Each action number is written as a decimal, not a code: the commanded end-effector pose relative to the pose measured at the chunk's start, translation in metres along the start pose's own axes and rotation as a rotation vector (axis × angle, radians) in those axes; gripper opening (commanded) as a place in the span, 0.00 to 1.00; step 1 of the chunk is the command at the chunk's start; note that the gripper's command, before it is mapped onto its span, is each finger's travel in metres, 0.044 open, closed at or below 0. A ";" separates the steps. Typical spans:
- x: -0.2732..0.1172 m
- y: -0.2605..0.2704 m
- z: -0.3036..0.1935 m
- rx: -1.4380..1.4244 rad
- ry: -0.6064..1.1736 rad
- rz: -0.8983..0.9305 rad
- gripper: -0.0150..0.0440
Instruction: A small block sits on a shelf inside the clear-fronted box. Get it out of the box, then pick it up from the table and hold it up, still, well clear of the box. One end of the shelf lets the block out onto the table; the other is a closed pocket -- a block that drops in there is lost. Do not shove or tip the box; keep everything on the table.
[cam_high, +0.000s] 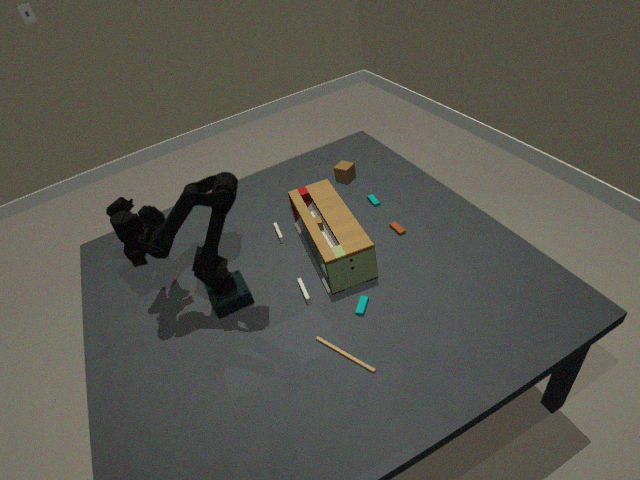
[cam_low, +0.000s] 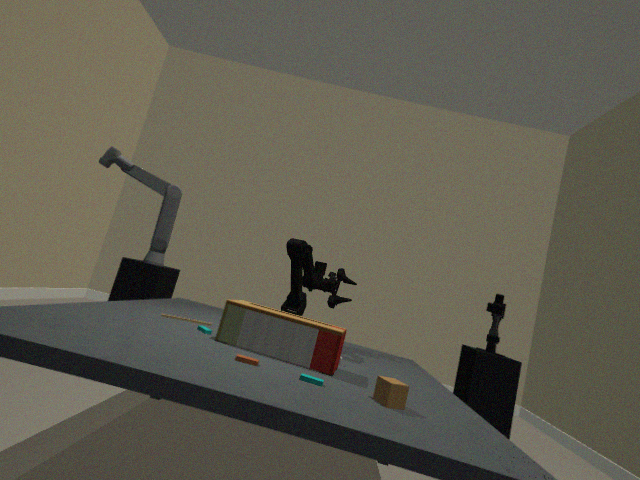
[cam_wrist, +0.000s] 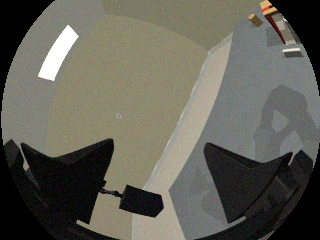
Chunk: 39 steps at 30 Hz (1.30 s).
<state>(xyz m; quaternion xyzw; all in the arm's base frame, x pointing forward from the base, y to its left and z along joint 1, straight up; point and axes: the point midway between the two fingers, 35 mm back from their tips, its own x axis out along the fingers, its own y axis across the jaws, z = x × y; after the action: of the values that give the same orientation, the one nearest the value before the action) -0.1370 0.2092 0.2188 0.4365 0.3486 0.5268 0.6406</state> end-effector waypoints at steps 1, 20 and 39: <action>0.002 0.000 0.000 -0.003 -0.003 -0.001 0.93; 0.156 -0.068 0.105 -0.189 -0.209 -0.438 0.93; 0.105 -0.207 0.301 0.216 -0.398 -1.133 0.93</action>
<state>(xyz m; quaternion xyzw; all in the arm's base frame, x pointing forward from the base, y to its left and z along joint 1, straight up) 0.2031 0.2758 0.1504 0.3149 0.4221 0.0588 0.8481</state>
